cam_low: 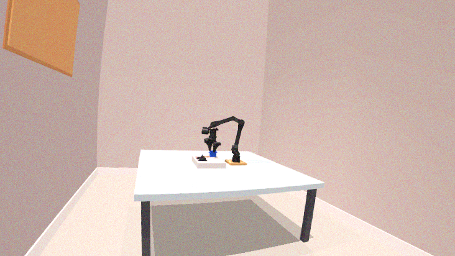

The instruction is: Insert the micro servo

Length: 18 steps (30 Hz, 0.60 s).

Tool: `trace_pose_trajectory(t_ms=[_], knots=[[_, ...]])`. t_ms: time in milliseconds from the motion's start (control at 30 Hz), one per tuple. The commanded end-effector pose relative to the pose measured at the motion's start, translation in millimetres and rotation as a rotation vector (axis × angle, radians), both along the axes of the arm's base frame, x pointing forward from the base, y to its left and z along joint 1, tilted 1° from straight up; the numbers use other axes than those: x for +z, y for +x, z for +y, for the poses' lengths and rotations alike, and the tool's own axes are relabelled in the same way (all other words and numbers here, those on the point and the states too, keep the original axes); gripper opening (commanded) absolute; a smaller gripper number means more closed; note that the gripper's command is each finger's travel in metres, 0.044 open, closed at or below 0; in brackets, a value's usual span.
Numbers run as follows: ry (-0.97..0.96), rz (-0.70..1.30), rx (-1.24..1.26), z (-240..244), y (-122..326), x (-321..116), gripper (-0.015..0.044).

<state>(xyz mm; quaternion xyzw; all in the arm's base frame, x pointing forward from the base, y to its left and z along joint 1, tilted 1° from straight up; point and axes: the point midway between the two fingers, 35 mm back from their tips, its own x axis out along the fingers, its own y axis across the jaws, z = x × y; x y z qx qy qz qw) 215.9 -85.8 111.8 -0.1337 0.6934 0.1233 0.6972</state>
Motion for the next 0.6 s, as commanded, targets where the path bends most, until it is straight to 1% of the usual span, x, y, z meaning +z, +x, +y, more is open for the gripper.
trace_pose_trajectory(t_ms=[0,133,300,400,433,567], knots=[[0.006,0.001,0.004,1,0,-2,0.023],[0.006,0.001,0.004,1,0,-2,0.0125],[0.006,0.001,0.004,1,0,-2,0.0092],[0.006,0.001,0.003,0,1,3,0.0013],[0.006,0.001,0.004,0,1,5,0.0],[0.006,0.001,0.004,1,-1,21,0.0]])
